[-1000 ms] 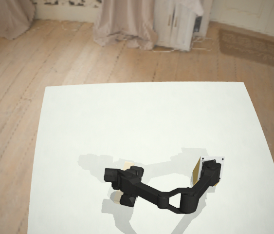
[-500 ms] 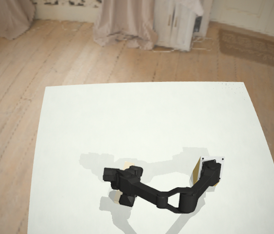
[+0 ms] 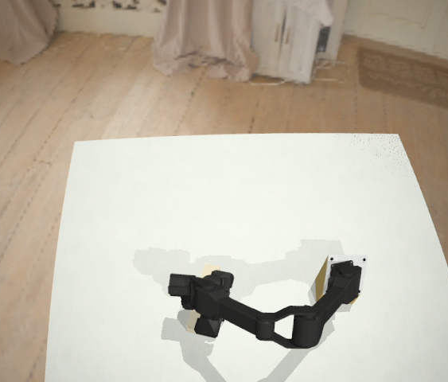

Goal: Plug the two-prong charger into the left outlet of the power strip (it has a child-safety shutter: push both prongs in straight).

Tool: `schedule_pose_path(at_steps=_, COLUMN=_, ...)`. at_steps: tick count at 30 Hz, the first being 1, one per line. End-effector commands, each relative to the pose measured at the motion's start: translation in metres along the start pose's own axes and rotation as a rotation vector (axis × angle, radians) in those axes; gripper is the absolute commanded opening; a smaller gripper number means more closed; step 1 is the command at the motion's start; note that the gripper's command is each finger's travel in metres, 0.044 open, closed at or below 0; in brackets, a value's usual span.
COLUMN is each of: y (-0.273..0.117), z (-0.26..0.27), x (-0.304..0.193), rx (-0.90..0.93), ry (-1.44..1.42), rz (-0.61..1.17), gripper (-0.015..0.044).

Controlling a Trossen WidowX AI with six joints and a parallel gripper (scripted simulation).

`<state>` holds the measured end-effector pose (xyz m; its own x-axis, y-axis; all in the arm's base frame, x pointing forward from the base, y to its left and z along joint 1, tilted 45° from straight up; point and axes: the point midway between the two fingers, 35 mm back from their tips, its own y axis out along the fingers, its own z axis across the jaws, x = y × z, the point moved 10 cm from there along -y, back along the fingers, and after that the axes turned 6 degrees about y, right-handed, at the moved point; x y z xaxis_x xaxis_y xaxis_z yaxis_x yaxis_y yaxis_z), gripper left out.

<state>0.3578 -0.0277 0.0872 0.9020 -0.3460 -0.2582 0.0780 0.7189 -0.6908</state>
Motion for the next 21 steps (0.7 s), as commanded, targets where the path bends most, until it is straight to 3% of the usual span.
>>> schedule_pose_path(at_steps=1, y=-0.0047, z=0.0023, x=0.0047, rx=0.003, ry=-0.019, rz=-0.028, gripper=0.0000)
schedule_pose_path(at_steps=21, y=-0.0037, z=0.0023, x=0.0026, rx=0.003, ry=-0.019, rz=-0.028, gripper=0.0000)
